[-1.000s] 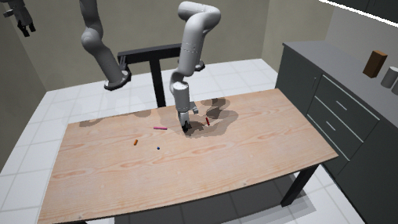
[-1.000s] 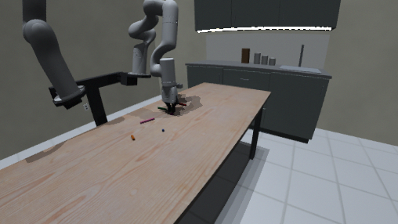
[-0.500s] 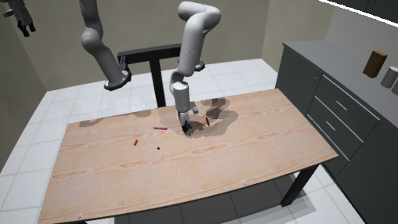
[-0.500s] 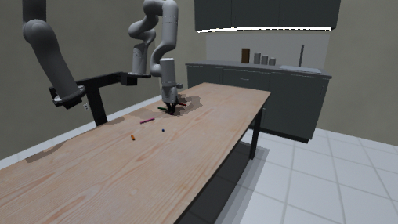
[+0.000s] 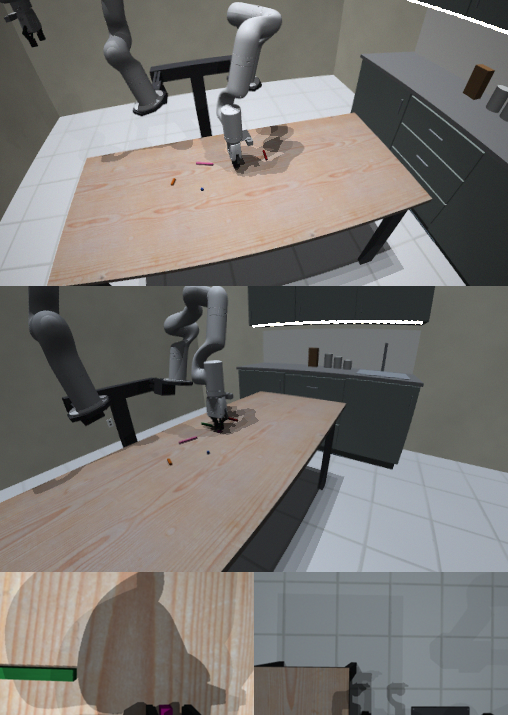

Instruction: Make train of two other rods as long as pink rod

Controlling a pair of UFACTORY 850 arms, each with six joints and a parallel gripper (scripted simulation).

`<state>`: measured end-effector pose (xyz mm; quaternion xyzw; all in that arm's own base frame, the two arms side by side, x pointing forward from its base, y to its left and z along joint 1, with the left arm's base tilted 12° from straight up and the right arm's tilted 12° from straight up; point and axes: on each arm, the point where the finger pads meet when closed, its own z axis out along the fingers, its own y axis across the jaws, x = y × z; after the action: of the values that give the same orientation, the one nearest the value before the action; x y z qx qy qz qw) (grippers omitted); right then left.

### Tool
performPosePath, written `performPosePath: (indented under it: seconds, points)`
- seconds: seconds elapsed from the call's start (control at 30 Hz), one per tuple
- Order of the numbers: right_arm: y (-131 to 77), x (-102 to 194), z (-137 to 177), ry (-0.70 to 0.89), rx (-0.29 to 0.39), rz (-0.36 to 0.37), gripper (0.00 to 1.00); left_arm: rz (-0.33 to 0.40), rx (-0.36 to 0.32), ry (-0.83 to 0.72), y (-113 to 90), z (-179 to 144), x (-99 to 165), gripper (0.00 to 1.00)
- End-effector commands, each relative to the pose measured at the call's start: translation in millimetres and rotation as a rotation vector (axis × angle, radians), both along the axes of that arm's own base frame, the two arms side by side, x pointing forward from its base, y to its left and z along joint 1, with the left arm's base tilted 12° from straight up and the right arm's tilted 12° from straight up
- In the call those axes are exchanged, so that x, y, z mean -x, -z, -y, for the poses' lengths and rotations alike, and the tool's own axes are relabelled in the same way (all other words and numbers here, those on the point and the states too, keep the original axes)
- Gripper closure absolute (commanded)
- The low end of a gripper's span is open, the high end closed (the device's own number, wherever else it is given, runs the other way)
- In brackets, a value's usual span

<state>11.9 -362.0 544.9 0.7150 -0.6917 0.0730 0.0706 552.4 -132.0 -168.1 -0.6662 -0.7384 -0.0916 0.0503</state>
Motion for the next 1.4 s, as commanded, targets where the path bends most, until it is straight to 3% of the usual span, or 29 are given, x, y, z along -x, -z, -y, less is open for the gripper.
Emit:
performPosePath:
  seconds: [0.0, 1.37]
  points:
    - [-0.8, 0.0, 0.2, 0.0, 0.002, 0.0, 0.0, 0.002, 0.001, 0.0, 1.9, -0.1, -1.0, 0.74]
    - [-0.8, 0.0, 0.2, 0.0, 0.002, 0.0, 0.0, 0.002, 0.001, 0.0, 9.2, -1.6, -1.3, 0.74]
